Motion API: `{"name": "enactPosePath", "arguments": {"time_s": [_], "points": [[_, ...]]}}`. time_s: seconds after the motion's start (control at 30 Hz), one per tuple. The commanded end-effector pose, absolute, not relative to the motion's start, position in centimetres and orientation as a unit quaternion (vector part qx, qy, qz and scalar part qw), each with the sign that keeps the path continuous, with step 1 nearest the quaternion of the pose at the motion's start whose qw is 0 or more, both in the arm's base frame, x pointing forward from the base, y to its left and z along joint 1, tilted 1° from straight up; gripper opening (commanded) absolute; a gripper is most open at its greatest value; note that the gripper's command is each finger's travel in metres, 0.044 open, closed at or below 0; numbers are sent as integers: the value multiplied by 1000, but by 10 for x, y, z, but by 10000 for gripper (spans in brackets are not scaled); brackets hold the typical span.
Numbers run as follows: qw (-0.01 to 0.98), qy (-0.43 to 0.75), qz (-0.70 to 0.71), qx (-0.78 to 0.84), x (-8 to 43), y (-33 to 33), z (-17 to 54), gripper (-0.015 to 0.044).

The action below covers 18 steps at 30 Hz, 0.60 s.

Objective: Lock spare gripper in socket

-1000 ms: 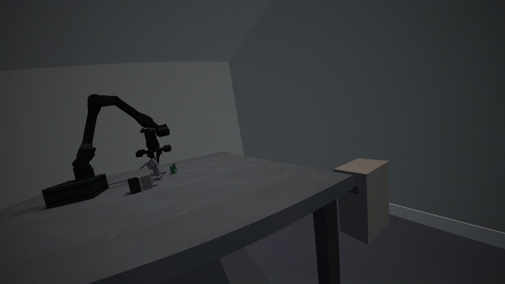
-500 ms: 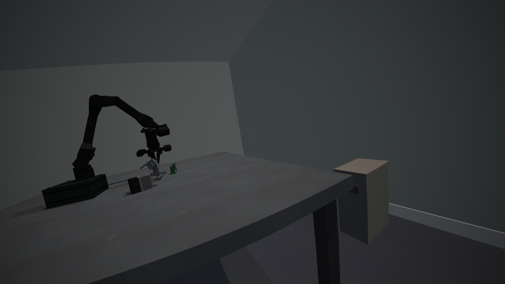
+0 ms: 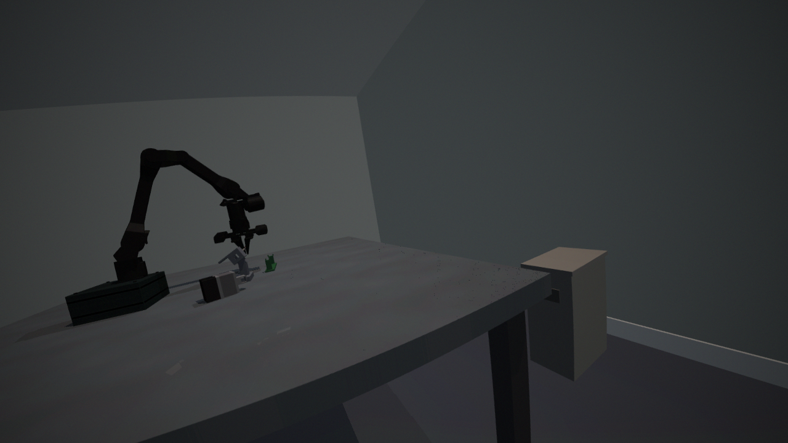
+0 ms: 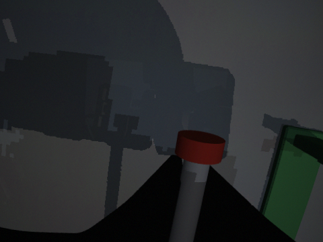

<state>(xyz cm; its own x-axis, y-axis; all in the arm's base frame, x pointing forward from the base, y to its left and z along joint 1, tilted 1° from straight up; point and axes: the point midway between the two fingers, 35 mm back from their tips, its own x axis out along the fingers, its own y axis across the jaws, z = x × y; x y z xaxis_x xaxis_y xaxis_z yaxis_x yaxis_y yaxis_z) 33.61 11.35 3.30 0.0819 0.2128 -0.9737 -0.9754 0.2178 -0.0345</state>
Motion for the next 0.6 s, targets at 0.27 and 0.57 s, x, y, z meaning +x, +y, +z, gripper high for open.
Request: {"name": "enactPosePath", "arguments": {"time_s": [0.27,0.57], "points": [[617,479,479,-400,338,120,38,0],[615,480,482,-399,336,120,55,0]]}}
